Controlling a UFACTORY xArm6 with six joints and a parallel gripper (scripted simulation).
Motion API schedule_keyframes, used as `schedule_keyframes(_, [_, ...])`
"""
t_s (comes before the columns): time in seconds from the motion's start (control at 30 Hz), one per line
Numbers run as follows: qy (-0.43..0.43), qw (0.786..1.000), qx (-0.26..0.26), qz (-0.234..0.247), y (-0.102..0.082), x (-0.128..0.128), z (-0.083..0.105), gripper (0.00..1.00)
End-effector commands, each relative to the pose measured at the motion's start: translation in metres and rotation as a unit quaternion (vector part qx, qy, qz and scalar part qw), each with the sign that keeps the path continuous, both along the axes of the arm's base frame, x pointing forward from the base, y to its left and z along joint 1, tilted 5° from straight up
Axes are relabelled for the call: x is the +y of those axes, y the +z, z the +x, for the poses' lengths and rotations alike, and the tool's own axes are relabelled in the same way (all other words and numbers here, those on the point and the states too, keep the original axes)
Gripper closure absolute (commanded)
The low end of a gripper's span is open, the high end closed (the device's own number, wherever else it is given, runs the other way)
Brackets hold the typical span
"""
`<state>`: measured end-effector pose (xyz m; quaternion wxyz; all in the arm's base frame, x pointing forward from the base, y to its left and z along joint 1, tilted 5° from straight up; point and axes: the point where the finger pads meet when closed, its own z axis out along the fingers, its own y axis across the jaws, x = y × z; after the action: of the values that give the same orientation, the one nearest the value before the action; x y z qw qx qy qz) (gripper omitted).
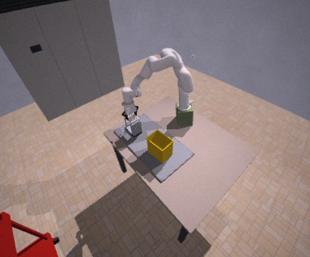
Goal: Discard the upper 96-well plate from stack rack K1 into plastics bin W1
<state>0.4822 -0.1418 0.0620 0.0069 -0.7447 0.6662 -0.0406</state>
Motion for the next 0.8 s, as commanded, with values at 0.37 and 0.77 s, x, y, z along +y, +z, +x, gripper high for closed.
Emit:
schedule_keyframes(0.37, [0.0, 1.0, -0.003, -0.001, 0.024, 0.001, 0.0, 1.0])
schedule_keyframes(0.77, [0.0, 1.0, -0.003, -0.001, 0.044, 0.001, -0.001, 1.0])
